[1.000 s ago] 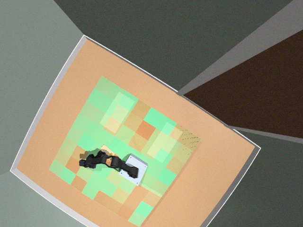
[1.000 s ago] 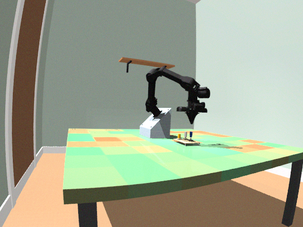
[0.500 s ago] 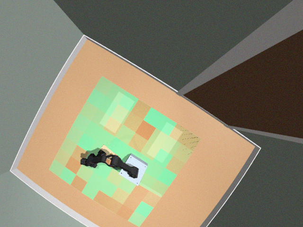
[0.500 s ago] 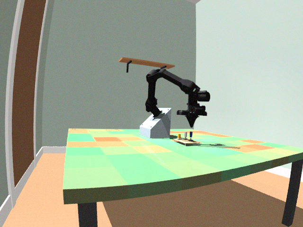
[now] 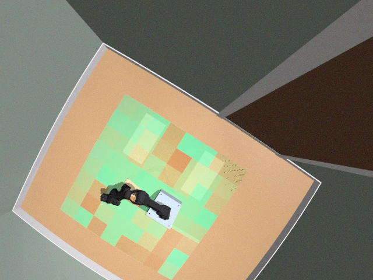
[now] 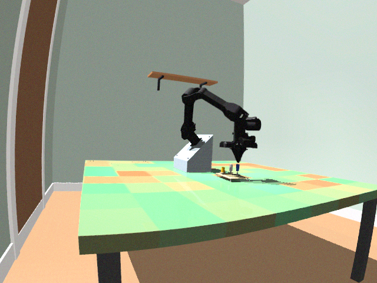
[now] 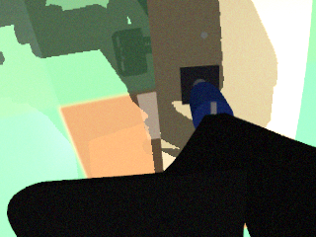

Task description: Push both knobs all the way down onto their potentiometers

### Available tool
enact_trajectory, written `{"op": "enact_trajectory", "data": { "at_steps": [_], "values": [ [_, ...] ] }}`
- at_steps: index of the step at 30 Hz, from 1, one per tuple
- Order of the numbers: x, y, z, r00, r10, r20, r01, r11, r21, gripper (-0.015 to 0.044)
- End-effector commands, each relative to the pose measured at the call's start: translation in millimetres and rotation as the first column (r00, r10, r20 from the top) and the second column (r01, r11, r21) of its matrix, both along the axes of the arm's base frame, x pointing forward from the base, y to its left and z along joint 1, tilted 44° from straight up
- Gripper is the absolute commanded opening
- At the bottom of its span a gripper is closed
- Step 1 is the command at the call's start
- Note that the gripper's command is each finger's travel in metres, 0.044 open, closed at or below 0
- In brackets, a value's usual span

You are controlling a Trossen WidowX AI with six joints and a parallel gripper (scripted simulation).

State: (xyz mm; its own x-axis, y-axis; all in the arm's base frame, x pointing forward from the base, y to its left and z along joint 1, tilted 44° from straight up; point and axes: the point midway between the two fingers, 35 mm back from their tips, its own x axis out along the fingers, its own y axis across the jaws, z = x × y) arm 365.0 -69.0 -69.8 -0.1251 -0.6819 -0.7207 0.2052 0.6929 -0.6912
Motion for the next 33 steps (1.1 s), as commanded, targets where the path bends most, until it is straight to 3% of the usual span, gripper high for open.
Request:
{"op": "enact_trajectory", "data": {
  "at_steps": [1, 33],
  "values": [
    [-1.2, -1.7, -1.7, 1.000, 0.004, -0.007, -0.004, 1.000, -0.003, 0.0000],
    [-1.9, -5.2, -5.3, 1.000, 0.004, -0.007, -0.004, 1.000, -0.003, 0.0000]
  ]
}}
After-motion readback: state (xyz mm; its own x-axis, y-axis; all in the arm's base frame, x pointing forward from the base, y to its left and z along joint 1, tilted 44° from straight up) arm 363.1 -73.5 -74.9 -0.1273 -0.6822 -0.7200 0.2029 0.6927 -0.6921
